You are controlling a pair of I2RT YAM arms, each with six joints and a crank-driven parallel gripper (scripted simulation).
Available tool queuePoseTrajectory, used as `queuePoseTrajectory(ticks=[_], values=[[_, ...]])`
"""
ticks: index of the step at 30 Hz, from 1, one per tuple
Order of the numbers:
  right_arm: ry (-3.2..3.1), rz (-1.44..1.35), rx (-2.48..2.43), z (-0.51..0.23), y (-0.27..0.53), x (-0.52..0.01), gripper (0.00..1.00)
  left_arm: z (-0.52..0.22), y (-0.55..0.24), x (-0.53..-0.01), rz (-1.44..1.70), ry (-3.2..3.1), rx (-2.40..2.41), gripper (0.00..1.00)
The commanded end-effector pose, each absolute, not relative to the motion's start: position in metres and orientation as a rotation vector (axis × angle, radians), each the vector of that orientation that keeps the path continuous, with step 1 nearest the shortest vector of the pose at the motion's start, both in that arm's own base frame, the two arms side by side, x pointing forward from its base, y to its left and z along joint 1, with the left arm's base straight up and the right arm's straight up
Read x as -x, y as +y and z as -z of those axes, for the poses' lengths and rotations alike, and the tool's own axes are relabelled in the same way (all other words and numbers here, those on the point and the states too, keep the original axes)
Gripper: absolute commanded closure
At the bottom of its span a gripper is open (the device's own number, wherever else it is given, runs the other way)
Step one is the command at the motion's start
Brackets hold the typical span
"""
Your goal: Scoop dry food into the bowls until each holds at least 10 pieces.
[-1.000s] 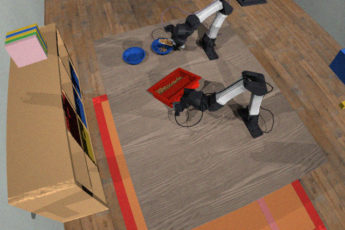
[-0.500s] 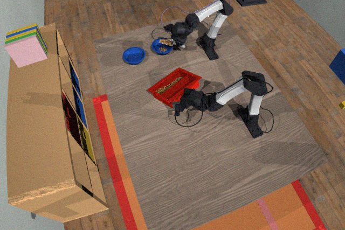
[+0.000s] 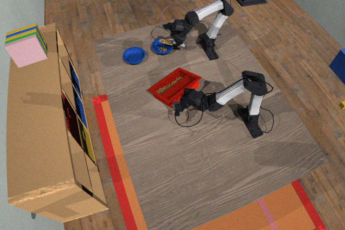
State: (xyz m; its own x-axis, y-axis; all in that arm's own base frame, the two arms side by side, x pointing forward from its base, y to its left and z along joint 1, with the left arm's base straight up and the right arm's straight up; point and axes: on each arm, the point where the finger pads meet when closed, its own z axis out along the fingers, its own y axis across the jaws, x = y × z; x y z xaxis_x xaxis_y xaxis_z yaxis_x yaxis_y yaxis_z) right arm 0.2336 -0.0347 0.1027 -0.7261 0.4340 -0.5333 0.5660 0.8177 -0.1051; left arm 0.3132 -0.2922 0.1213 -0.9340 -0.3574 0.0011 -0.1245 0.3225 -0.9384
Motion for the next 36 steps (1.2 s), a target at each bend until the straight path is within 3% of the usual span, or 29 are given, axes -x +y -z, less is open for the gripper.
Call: queuePoseTrajectory(ticks=[1,36], values=[[2.490,0.317,-0.738,-0.116,-0.035,-0.241,1.00,-0.164,-0.299,-0.323,1.708,2.252,0.301,1.00],[2.534,0.145,-0.782,-0.129,-0.038,-0.243,1.00,-0.164,-0.299,-0.323,1.708,2.252,0.301,1.00]])
